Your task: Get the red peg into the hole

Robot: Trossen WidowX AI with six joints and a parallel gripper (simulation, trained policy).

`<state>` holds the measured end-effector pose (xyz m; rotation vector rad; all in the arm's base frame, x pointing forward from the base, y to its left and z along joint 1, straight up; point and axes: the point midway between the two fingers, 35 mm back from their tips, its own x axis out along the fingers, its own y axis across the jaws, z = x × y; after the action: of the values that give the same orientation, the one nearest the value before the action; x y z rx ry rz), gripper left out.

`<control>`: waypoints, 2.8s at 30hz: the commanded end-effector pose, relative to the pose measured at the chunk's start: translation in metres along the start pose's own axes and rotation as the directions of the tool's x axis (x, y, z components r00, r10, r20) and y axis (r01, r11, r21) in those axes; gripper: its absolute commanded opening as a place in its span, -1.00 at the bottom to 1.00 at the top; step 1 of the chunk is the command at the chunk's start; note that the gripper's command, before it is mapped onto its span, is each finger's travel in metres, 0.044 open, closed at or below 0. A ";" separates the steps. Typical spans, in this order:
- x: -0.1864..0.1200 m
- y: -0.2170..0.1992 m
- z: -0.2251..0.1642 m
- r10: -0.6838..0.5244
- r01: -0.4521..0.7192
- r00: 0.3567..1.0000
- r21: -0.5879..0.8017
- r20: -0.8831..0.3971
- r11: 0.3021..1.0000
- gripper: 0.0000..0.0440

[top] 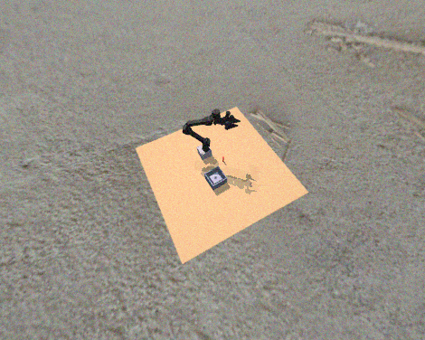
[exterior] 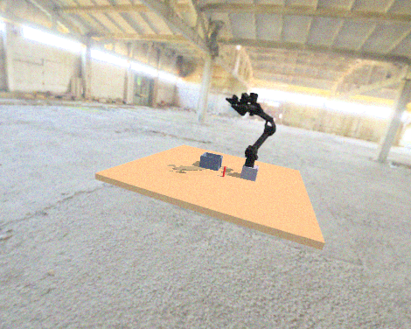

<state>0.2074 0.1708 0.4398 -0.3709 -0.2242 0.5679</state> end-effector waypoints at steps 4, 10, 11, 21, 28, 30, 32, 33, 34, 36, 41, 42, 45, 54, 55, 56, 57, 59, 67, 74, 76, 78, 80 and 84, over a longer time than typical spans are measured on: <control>0.020 0.013 -0.058 0.008 0.018 0.978 0.119 -0.210 0.993 1.00; 0.028 0.024 -0.105 0.021 0.067 0.926 0.219 -0.377 0.973 1.00; 0.029 0.026 -0.113 0.023 0.079 0.915 0.234 -0.404 0.969 1.00; 0.026 0.042 -0.187 0.049 0.237 0.761 0.347 -0.647 0.907 1.00; 0.013 0.051 -0.234 0.068 0.381 0.615 0.371 -0.786 0.847 1.00; 0.008 0.053 -0.247 0.073 0.424 0.569 0.368 -0.819 0.827 1.00; 0.003 0.056 -0.259 0.078 0.468 0.520 0.361 -0.850 0.807 1.00; 0.000 0.057 -0.264 0.081 0.490 0.496 0.356 -0.865 0.796 1.00; -0.003 0.058 -0.270 0.084 0.512 0.471 0.349 -0.878 0.785 1.00; -0.010 0.059 -0.281 0.090 0.555 0.419 0.333 -0.903 0.763 1.00; -0.028 0.064 -0.305 0.105 0.657 0.286 0.274 -0.952 0.702 1.00; -0.032 0.065 -0.310 0.108 0.676 0.259 0.260 -0.960 0.689 1.00; -0.044 0.067 -0.323 0.118 0.730 0.176 0.210 -0.977 0.650 1.00; -0.081 0.076 -0.354 0.147 0.855 -0.069 0.017 -0.987 0.519 0.97; -0.085 0.078 -0.357 0.150 0.864 -0.093 -0.004 -0.984 0.504 0.96; -0.088 0.079 -0.360 0.153 0.872 -0.115 -0.026 -0.982 0.489 0.95; -0.091 0.080 -0.363 0.156 0.879 -0.135 -0.046 -0.979 0.474 0.95; -0.097 0.082 -0.368 0.161 0.892 -0.171 -0.083 -0.972 0.444 0.93; -0.112 0.094 -0.393 0.178 0.926 -0.249 -0.180 -0.952 0.332 0.84; -0.118 0.107 -0.418 0.189 0.949 -0.246 -0.197 -0.951 0.245 0.79; -0.119 0.110 -0.425 0.192 0.955 -0.238 -0.194 -0.952 0.223 0.78; -0.120 0.114 -0.431 0.194 0.961 -0.230 -0.190 -0.954 0.202 0.77; -0.120 0.117 -0.436 0.197 0.965 -0.222 -0.186 -0.955 0.184 0.76; -0.123 0.123 -0.444 0.203 0.970 -0.216 -0.185 -0.955 0.158 0.62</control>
<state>0.1879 0.0735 -0.0174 0.5035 1.3288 -0.8254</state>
